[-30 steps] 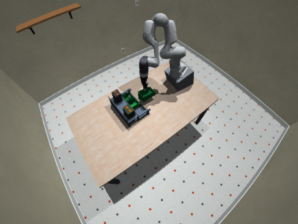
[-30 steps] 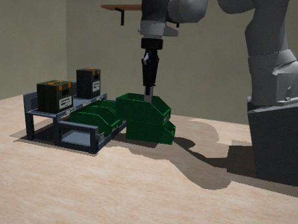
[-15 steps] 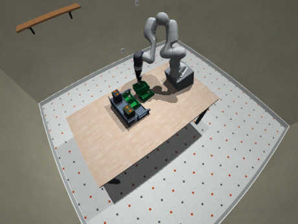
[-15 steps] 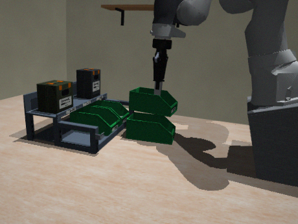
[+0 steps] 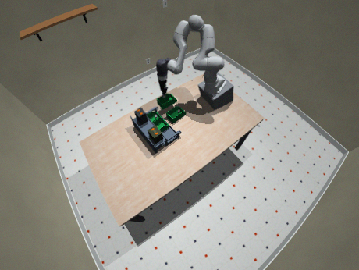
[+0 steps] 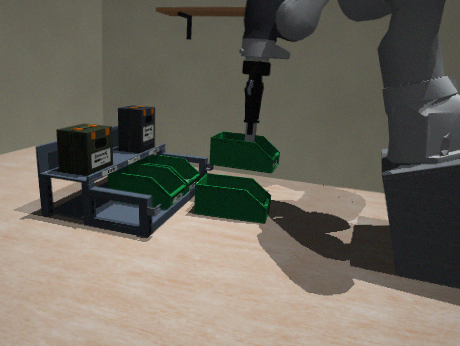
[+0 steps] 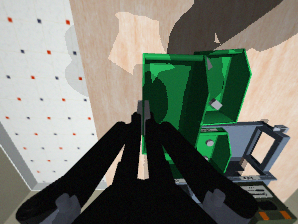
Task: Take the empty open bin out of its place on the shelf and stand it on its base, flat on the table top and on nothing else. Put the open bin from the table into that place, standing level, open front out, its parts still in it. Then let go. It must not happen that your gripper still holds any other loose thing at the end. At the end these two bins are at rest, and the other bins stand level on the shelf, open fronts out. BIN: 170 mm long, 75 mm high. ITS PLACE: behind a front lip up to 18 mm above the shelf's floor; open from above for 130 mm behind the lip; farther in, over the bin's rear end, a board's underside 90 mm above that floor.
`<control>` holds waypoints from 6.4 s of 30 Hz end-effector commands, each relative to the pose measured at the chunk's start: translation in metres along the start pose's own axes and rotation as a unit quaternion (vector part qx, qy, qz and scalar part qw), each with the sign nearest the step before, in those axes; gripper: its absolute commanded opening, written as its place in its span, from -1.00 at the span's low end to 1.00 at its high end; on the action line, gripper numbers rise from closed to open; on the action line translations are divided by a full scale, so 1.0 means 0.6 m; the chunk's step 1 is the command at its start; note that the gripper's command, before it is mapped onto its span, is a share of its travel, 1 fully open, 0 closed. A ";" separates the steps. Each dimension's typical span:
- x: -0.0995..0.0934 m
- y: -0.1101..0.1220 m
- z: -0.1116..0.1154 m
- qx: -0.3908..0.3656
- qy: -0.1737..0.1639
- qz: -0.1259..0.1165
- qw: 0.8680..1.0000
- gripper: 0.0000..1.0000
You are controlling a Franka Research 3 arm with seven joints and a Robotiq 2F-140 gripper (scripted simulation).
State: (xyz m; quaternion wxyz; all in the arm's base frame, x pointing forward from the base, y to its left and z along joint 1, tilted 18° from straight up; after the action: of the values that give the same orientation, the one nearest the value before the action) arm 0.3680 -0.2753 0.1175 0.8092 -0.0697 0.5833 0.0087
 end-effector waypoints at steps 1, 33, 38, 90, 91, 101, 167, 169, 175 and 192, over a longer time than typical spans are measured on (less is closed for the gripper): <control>0.002 -0.007 -0.007 -0.049 0.009 0.008 0.999 -1.00; 0.025 -0.010 -0.008 -0.049 0.009 0.008 0.999 -1.00; 0.036 -0.009 -0.008 -0.049 0.009 0.008 0.999 -1.00; 0.129 -0.005 -0.001 -0.049 0.009 0.008 0.999 -1.00; 0.129 -0.005 0.000 -0.049 0.009 0.008 0.999 -1.00; 0.128 -0.005 0.003 -0.049 0.009 0.008 0.999 -1.00; 0.140 -0.005 0.001 -0.049 0.009 0.008 0.999 -0.69; 0.140 -0.005 0.001 -0.049 0.009 0.008 0.999 -0.69; 0.140 -0.005 0.001 -0.049 0.009 0.008 0.999 -0.69; 0.127 -0.005 0.001 -0.049 0.009 0.008 0.999 -0.69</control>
State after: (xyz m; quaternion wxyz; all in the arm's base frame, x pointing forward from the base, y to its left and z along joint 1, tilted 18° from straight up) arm 0.3948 -0.2843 0.0443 0.8003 -0.1035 0.5891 0.0409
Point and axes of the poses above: the point where the finger pads meet when closed, its own x axis out along the fingers, its own y axis across the jaws, z = x × y, the point moved 3 cm from there along -x, back along the fingers, and after that the axes turned 12 degrees about -x, right-handed, at the moved point
